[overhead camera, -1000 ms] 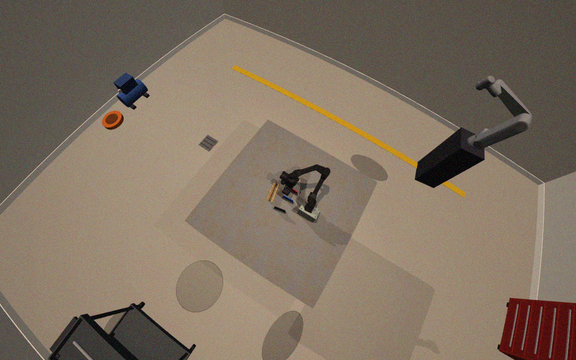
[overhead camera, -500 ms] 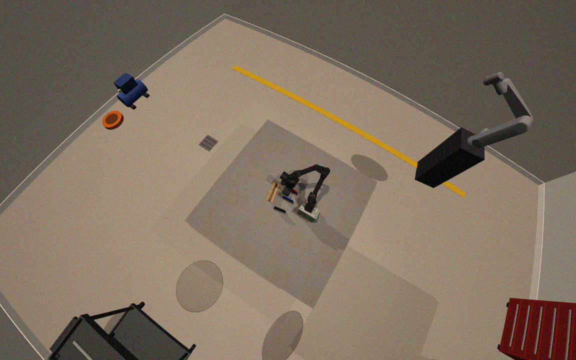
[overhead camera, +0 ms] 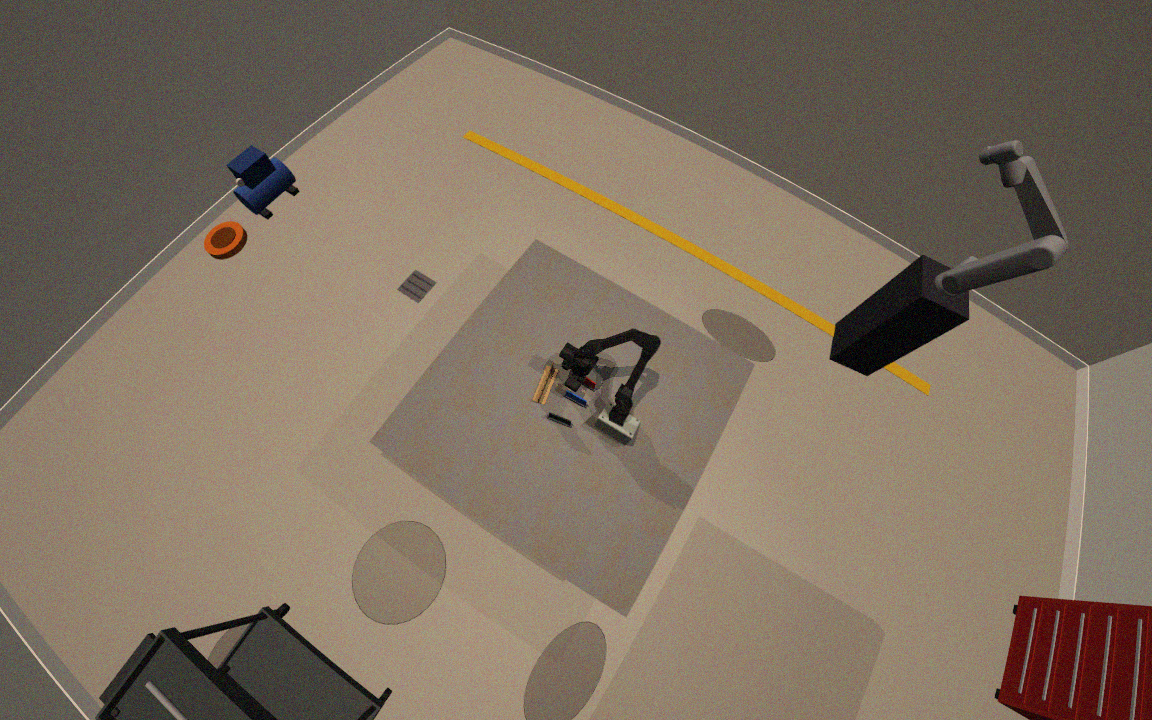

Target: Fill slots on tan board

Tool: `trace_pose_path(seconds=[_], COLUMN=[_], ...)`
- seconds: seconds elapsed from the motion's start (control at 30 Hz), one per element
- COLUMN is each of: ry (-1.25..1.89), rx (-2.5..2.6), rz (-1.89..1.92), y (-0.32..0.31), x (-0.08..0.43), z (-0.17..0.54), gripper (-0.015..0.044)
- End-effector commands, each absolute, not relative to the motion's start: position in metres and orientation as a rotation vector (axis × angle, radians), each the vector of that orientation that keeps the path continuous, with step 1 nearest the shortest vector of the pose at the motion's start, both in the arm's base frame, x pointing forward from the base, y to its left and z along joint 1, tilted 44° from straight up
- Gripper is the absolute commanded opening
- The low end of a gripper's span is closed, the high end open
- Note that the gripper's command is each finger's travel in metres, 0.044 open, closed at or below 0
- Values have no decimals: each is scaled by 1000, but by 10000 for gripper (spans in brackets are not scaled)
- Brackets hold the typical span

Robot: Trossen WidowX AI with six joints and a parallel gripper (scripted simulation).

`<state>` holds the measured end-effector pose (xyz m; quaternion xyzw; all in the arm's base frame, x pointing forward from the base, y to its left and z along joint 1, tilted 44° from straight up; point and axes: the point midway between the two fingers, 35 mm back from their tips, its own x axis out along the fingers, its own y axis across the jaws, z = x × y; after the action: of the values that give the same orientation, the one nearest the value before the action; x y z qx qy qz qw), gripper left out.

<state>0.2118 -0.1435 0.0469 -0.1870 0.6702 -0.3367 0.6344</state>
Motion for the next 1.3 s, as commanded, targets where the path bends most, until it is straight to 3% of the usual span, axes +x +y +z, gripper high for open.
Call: trace_pose_path(seconds=[0.0,1.27], ry=[1528,1530], rx=[-423,-421], rz=[-771,-769], y=[-138,-81], x=[213,224], z=[53,114], gripper=[0,0])
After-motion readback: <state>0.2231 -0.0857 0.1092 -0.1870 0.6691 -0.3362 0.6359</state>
